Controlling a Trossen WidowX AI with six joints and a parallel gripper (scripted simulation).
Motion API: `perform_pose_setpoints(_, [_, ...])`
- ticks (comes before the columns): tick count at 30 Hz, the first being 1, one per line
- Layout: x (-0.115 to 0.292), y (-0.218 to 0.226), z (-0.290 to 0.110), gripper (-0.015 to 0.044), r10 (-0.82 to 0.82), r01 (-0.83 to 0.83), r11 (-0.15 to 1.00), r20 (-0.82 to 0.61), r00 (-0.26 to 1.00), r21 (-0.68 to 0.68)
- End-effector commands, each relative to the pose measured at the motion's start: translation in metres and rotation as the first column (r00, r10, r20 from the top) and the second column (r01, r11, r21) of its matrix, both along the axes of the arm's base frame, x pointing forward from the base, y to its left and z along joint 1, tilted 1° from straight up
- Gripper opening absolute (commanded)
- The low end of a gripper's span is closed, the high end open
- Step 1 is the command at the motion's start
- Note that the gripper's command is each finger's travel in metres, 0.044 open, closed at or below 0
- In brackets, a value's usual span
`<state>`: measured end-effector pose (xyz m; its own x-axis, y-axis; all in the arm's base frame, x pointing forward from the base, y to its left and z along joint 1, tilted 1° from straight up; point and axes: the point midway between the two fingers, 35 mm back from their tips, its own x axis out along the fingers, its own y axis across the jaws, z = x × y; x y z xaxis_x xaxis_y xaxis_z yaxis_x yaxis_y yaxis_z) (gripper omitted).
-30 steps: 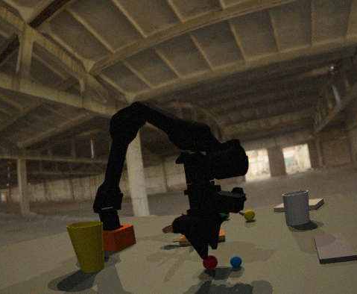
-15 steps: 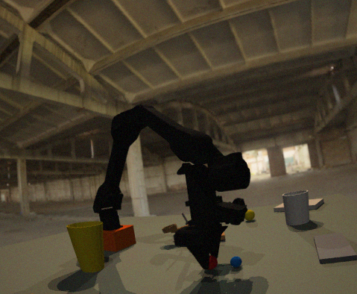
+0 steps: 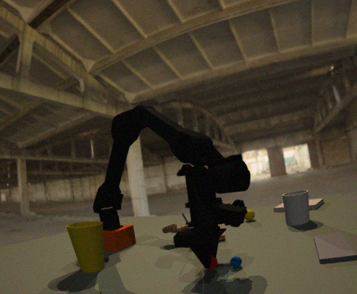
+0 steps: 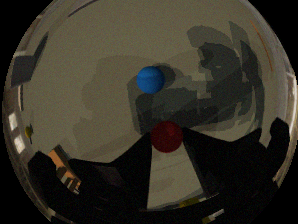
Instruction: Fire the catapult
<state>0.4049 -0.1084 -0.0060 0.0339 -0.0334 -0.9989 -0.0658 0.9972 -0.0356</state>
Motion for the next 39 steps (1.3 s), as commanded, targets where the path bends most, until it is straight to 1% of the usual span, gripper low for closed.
perform_pose_setpoints(1, [0.001,-0.001,0.016,0.0000,0.005,-0.005,1.000,-0.001,1.000,-0.001])
perform_pose_setpoints(14, [-0.008,-0.001,0.114,0.0000,0.005,-0.005,1.000,-0.001,1.000,-0.001])
perform_pose_setpoints(16, [-0.011,-0.001,0.123,0.0000,0.005,-0.005,1.000,-0.001,1.000,-0.001])
perform_pose_setpoints(24, [-0.014,0.007,0.123,0.0000,0.019,-0.019,1.000,-0.009,1.000,0.000])
perform_pose_setpoints(31, [-0.030,0.045,0.116,0.0000,0.084,-0.084,0.996,-0.050,0.995,0.003])
perform_pose_setpoints(39, [-0.059,0.096,0.106,0.0000,0.139,-0.137,0.990,-0.119,0.983,0.019])
